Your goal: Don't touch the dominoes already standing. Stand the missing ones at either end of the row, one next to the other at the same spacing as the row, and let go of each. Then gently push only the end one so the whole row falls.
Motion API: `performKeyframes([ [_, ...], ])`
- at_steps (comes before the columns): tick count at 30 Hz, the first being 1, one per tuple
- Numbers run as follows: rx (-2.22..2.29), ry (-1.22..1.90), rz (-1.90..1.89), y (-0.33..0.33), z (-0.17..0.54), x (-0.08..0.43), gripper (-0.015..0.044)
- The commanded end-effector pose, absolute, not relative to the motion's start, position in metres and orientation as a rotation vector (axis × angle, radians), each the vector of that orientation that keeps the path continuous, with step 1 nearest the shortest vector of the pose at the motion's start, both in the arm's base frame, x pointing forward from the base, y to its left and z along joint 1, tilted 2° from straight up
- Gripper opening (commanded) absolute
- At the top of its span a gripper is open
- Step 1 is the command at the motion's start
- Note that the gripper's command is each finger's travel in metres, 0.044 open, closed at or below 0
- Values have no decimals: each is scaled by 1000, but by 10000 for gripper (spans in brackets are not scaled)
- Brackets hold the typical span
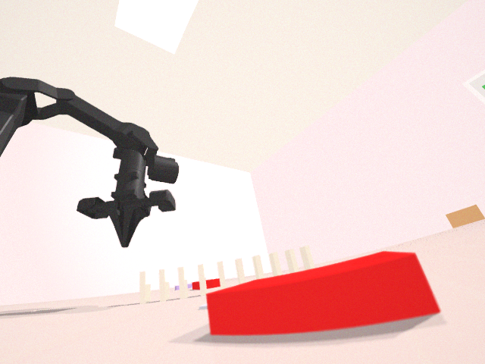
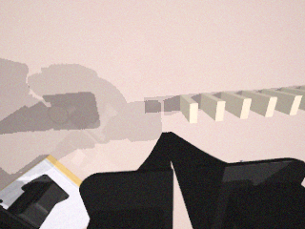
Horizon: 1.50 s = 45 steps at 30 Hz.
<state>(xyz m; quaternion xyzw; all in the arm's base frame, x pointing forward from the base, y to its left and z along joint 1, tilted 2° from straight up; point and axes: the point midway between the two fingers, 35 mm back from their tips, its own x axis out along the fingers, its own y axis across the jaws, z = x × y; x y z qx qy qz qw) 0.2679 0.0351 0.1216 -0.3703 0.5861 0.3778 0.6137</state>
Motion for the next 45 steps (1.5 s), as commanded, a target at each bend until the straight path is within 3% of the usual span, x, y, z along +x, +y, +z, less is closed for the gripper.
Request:
performKeyframes([
  [1, -855, 1345, 875, 36, 122, 268, 0],
  [20, -855, 1345, 875, 36, 122, 268, 0],
  [27, -855, 1345, 876, 38, 44, 271, 0],
  [45, -856, 1344, 874, 31, 43, 288, 0],
])
